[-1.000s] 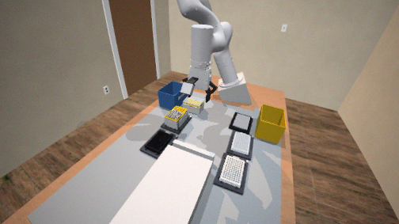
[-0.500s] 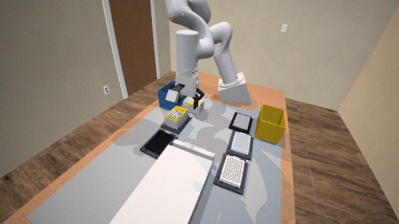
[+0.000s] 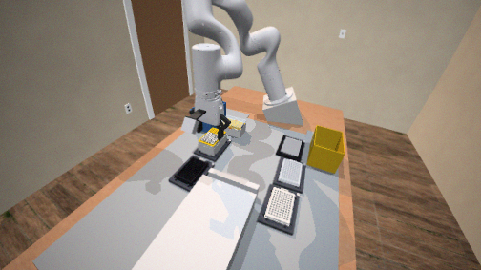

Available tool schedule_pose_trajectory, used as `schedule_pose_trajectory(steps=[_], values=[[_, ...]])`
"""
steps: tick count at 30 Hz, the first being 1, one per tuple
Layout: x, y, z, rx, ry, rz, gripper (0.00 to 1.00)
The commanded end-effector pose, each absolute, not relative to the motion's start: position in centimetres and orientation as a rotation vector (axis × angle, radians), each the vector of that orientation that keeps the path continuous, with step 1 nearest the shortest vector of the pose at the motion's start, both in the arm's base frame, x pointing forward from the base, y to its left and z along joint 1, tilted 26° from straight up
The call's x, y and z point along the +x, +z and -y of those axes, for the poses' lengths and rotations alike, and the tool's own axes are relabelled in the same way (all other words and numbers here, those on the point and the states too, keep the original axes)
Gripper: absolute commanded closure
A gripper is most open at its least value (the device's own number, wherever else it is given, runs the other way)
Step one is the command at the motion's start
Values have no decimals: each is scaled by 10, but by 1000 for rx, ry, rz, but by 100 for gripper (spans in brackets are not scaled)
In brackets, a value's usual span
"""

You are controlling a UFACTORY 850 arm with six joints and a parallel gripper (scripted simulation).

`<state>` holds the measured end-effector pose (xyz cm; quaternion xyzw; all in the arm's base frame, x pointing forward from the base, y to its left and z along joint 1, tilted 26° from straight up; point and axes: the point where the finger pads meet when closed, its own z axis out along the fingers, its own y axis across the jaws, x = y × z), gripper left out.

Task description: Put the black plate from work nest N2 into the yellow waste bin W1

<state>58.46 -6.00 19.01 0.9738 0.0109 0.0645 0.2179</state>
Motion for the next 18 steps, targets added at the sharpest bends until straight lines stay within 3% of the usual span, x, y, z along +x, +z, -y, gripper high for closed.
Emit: schedule_pose_trajectory(steps=[1, 18], values=[[600, 192, 71, 2697, 180, -30, 0], [656, 197, 117, 2697, 180, -30, 0]])
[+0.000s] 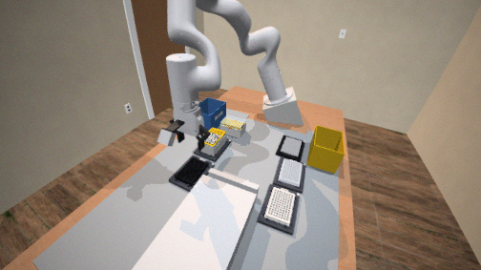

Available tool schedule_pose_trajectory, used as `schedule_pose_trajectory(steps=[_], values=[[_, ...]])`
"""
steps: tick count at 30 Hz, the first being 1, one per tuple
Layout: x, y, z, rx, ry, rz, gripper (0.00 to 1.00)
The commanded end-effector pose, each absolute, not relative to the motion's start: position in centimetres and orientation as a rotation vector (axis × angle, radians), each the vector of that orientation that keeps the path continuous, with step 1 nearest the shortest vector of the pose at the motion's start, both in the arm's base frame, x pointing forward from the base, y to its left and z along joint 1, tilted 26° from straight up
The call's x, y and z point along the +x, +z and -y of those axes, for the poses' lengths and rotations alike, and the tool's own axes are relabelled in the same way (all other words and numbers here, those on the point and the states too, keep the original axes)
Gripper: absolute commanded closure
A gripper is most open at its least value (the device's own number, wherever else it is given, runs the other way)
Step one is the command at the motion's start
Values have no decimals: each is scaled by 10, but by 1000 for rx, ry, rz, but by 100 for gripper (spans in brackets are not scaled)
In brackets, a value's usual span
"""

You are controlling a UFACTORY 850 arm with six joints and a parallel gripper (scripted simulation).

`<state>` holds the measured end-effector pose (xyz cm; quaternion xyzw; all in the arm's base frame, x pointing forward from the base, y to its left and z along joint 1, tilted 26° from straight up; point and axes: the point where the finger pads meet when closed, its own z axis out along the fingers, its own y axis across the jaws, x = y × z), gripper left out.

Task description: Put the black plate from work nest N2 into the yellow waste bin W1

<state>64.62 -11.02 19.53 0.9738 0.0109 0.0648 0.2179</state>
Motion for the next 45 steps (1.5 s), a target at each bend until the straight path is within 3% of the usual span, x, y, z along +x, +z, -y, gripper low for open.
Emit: schedule_pose_trajectory(steps=[1, 45], values=[[656, 197, 117, 2697, 180, -30, 0], [662, 158, 135, 2697, 180, -30, 0]])
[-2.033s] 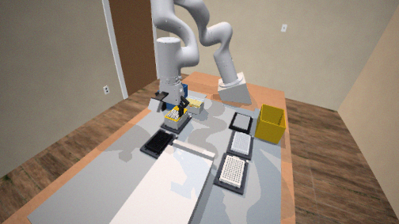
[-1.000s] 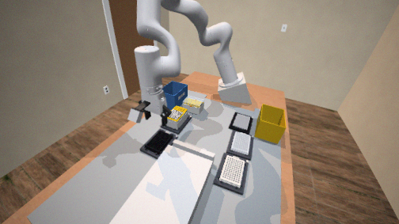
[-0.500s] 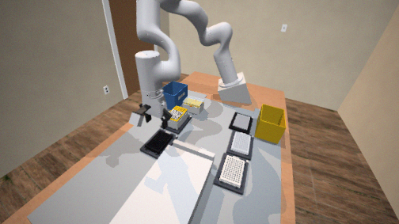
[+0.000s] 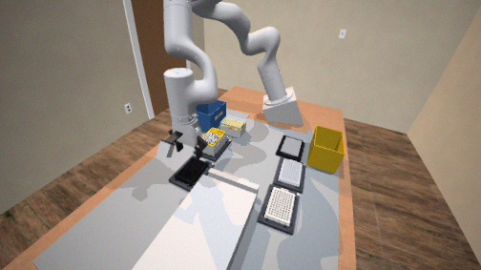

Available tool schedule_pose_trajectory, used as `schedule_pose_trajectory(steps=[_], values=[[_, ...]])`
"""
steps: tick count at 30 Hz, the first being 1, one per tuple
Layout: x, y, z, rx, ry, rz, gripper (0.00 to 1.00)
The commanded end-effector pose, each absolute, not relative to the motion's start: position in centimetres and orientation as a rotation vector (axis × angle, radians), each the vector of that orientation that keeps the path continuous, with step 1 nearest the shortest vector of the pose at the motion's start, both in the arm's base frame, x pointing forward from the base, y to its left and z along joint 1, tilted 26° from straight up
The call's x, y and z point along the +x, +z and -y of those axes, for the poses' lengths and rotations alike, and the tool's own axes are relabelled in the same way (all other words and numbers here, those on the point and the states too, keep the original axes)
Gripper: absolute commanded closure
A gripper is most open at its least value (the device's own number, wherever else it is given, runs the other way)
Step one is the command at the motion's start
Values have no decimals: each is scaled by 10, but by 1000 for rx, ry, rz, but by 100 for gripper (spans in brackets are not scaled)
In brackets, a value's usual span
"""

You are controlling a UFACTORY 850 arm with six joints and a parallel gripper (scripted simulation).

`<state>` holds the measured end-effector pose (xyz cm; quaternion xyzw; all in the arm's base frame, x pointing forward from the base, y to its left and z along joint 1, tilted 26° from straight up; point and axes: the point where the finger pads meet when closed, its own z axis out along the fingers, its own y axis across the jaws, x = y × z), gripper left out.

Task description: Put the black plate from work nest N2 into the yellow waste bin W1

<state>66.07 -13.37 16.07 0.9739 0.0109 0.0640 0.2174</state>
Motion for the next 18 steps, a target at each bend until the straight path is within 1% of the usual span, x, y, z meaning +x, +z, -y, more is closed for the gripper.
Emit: schedule_pose_trajectory(steps=[1, 18], values=[[662, 156, 136, 2697, 180, -30, 0], [665, 134, 146, 2697, 180, -30, 0]])
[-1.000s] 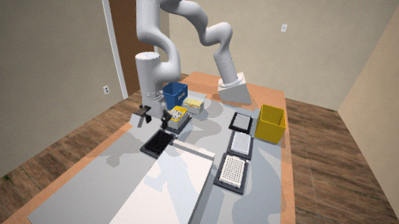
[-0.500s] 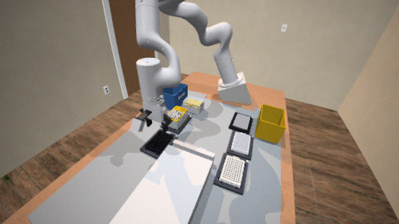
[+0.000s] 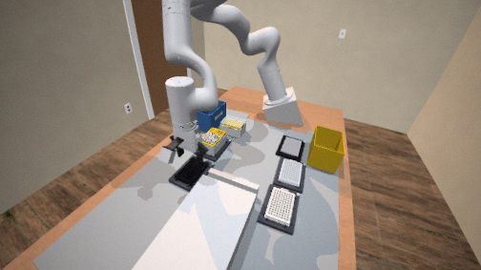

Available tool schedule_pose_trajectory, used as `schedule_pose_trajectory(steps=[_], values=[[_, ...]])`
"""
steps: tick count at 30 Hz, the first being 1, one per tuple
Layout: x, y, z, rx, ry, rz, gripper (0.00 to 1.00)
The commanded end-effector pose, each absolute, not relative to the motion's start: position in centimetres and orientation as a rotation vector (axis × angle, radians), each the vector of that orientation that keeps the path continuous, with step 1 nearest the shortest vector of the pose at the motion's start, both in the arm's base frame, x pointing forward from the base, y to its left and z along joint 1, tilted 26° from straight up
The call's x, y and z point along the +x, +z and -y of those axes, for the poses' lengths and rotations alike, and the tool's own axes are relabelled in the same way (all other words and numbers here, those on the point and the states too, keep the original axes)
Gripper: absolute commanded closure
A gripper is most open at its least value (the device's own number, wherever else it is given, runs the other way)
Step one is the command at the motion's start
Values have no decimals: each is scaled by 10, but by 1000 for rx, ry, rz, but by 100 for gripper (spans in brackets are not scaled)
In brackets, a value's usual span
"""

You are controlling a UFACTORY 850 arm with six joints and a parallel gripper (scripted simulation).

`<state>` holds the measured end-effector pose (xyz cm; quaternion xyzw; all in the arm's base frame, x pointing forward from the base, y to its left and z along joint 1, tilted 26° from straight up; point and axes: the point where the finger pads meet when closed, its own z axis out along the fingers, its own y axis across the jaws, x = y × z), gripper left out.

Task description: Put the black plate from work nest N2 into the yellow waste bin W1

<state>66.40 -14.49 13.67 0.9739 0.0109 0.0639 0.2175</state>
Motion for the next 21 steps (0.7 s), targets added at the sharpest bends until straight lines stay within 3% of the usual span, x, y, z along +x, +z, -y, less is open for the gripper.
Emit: schedule_pose_trajectory(steps=[1, 21], values=[[666, 132, 147, 2697, 180, -30, 0], [669, 106, 160, 2697, 180, -30, 0]])
